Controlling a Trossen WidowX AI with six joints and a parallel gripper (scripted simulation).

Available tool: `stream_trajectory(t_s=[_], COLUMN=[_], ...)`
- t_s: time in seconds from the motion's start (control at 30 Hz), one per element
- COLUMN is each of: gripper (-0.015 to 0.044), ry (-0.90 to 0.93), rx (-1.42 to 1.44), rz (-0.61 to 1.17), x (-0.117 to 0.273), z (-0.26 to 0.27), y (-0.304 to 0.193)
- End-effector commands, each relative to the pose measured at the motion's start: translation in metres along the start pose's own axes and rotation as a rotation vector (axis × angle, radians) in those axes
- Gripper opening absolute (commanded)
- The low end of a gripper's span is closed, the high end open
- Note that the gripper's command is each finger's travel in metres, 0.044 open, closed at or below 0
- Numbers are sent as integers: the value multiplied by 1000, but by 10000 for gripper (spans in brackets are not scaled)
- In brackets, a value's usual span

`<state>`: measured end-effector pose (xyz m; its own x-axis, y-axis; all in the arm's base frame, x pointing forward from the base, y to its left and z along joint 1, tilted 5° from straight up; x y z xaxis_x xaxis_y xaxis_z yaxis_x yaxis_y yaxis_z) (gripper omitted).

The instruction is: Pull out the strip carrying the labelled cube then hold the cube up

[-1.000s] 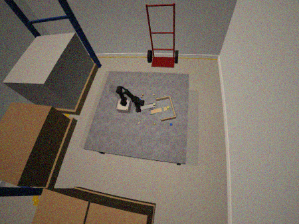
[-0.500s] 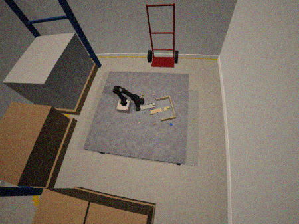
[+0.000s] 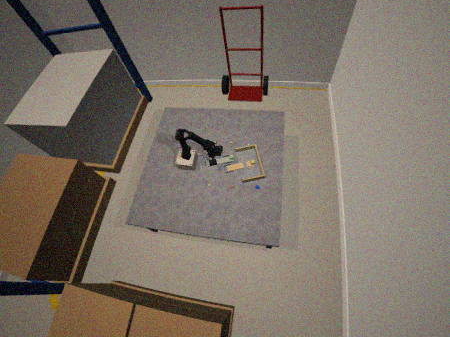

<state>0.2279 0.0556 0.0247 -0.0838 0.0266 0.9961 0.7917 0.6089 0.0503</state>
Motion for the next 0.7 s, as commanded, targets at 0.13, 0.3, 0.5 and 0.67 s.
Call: stream_trajectory(t_s=[0.13, 0.3, 0.5, 0.67], gripper=[440, 440, 440, 440], ry=[-7, -7, -7, -7], rx=[-3, -3, -3, -3], rz=[-3, -5, -6, -7], x=[4, 6, 8, 10], z=[-4, -6, -10, -12], y=[29, 46, 67, 84])
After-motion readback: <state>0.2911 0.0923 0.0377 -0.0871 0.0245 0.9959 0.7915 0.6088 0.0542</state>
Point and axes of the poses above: the point midway between the two fingers, 35 mm back from their tips, its own x axis back along the fingers, its own z axis across the jaws, y = z × x, the point moved 3 cm from there along x, back along the fingers, and after that the axes turned 10 degrees about x, right-handed, at the moved point
